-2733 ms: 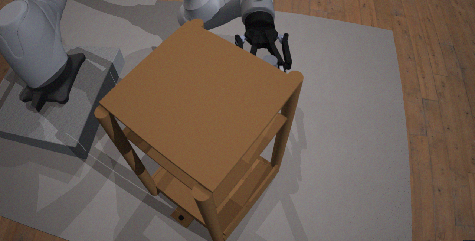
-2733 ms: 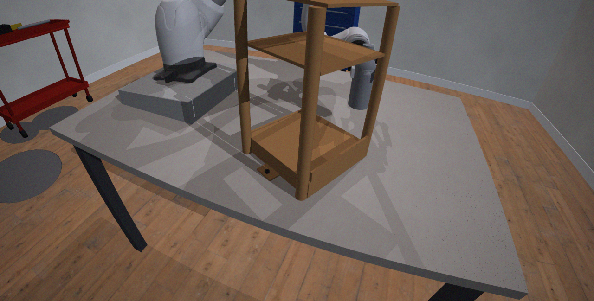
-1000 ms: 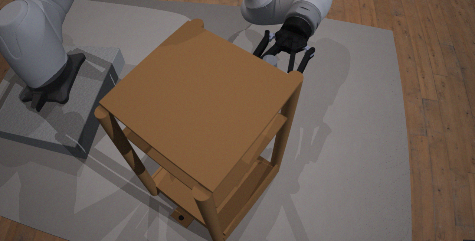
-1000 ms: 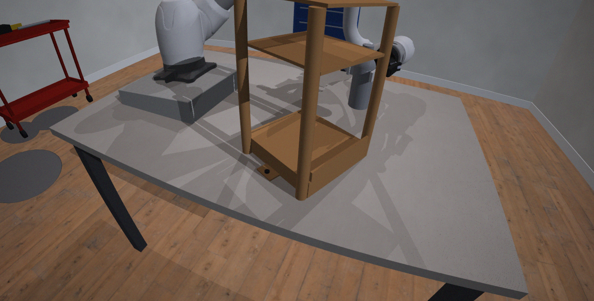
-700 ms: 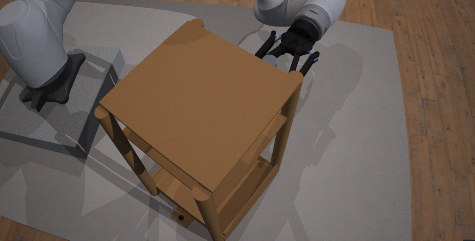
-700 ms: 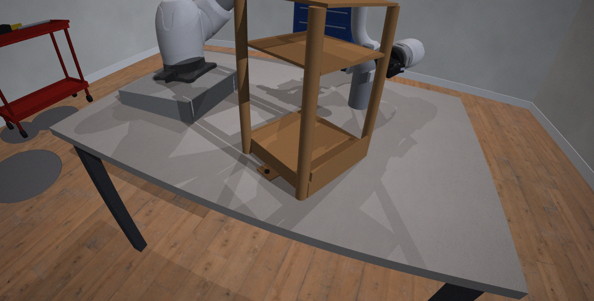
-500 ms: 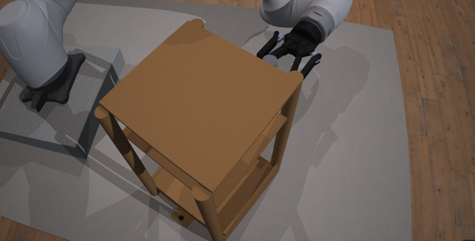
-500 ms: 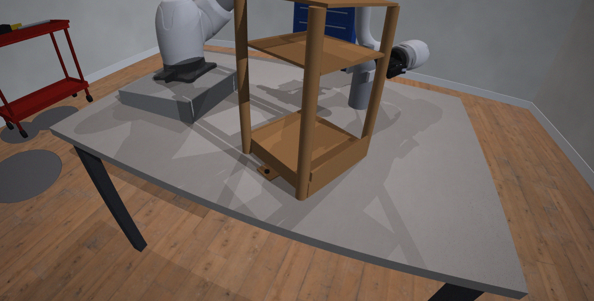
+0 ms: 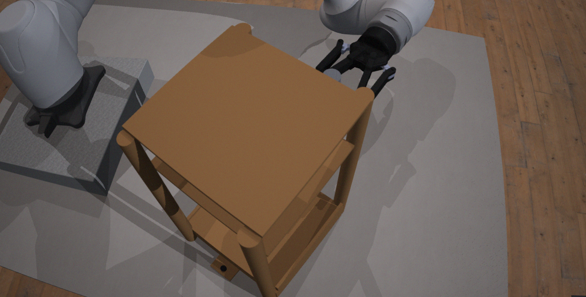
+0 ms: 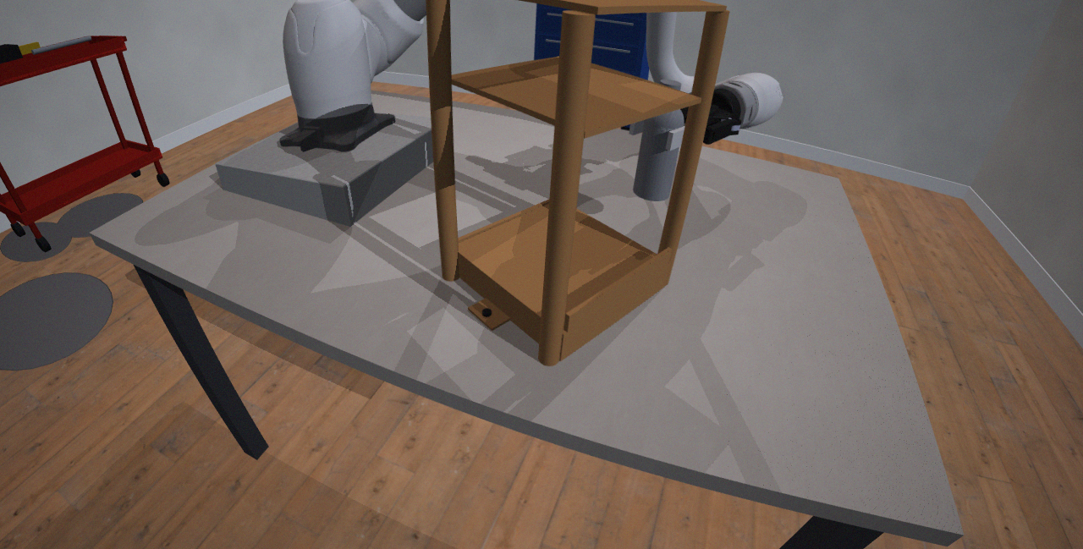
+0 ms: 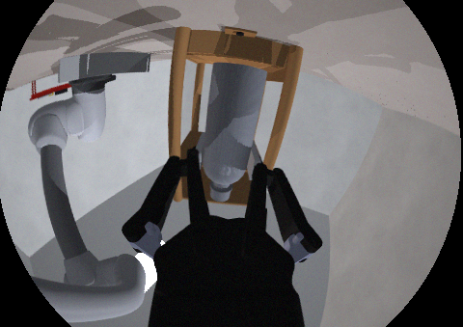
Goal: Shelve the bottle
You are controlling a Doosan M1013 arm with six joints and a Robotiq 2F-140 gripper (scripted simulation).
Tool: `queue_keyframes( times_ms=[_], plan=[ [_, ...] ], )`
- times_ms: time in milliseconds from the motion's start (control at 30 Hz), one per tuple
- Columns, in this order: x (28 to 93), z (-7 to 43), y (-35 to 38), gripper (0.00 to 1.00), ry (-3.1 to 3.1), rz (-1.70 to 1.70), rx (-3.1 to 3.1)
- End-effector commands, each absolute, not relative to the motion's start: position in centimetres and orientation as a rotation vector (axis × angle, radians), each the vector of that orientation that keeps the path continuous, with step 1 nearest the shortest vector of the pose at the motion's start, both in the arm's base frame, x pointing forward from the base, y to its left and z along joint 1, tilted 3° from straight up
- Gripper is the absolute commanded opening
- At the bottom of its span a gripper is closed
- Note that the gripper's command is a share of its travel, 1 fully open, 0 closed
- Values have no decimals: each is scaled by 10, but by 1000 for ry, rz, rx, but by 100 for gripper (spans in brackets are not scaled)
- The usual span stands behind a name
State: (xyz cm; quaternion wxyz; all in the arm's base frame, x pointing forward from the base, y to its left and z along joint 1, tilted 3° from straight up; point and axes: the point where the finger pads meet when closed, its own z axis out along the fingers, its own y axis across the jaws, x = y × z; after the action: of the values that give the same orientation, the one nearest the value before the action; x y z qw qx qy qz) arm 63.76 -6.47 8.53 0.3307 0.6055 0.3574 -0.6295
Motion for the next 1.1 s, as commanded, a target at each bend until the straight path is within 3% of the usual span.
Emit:
queue_keyframes(
  times_ms=[0, 1067],
  plan=[
    [636, 85, -67, 0, 935, -1646, 1583],
    [602, 86, -122, 0, 935, -1646, 1583]
  ],
)
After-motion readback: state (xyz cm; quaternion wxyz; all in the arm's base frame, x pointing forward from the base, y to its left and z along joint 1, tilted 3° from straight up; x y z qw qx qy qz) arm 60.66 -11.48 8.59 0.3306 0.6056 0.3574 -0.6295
